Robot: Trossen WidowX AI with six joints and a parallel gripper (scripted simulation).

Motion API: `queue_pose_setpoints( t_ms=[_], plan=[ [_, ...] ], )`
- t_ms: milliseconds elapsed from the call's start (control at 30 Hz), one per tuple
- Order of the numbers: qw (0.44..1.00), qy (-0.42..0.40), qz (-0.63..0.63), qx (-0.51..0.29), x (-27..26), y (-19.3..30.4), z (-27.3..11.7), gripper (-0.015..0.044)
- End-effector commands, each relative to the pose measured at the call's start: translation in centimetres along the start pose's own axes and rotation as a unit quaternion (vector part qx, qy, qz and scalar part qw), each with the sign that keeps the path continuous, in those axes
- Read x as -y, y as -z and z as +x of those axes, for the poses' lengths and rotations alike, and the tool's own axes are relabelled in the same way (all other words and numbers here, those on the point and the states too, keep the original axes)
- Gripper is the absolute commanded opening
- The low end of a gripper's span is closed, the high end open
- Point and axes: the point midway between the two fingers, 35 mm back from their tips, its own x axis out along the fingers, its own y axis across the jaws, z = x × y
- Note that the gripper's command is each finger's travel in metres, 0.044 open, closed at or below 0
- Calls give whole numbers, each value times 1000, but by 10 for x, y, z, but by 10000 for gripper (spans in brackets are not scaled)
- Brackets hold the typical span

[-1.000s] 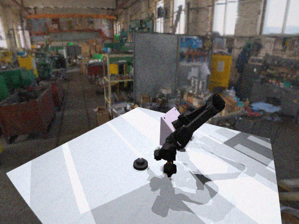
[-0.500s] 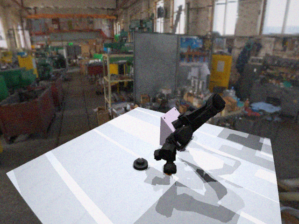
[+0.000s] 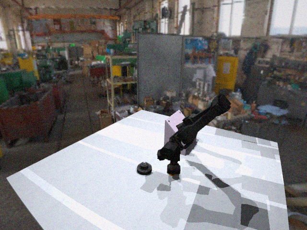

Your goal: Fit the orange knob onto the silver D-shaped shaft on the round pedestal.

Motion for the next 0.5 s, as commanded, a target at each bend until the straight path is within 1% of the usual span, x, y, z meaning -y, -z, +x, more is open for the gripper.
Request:
queue_pose_setpoints(
  t_ms=[0,467],
  plan=[
    [1000,-6,-5,6,-5,-3,-15,0],
    [1000,-5,-4,7,-5,-6,-58,0]
  ],
)
